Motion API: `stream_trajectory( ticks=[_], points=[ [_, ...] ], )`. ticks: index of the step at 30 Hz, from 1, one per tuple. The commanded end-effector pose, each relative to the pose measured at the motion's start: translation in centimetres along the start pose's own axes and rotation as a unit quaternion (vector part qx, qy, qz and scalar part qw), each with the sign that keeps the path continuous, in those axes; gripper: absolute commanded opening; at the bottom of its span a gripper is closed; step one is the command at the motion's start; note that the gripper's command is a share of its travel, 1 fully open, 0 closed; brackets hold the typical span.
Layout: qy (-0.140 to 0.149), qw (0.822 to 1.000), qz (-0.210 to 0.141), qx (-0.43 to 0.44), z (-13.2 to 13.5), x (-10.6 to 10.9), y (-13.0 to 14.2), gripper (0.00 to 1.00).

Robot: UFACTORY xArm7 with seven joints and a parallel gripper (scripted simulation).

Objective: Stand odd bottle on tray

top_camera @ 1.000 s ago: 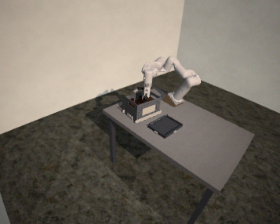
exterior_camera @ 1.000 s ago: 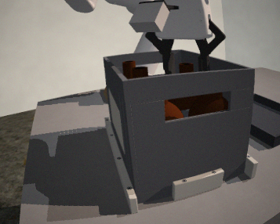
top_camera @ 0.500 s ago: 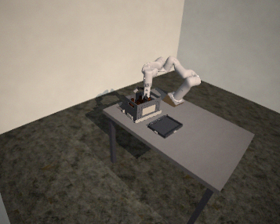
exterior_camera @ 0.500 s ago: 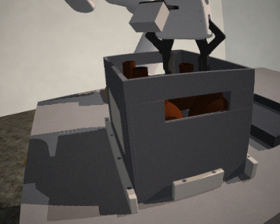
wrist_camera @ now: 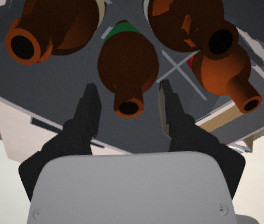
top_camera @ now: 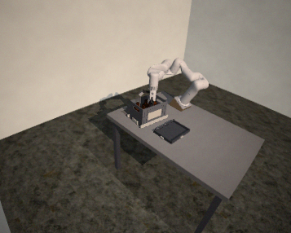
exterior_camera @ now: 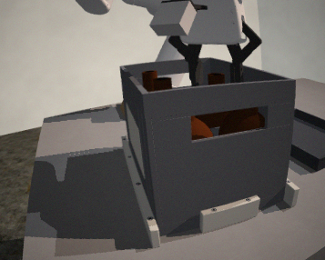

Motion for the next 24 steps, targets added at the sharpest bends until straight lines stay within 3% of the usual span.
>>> stream_trajectory(
  ticks=[1, 24],
  points=[
    [-0.001, 1.0, 0.002, 0.0, 0.0, 0.3, -0.1, 0.65],
    [-0.001, 1.0, 0.002, 0.0, 0.0, 6.2, 0.0, 0.65]
  ],
)
Point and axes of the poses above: the point where the finger pads meet when closed, its own x axis back along the fingers, its own z axis across the jaws, y = z × x, the point moved 6 cm from there along x, back along the fingers, and after that the axes turned 6 degrees about x, right-handed, at the moved point
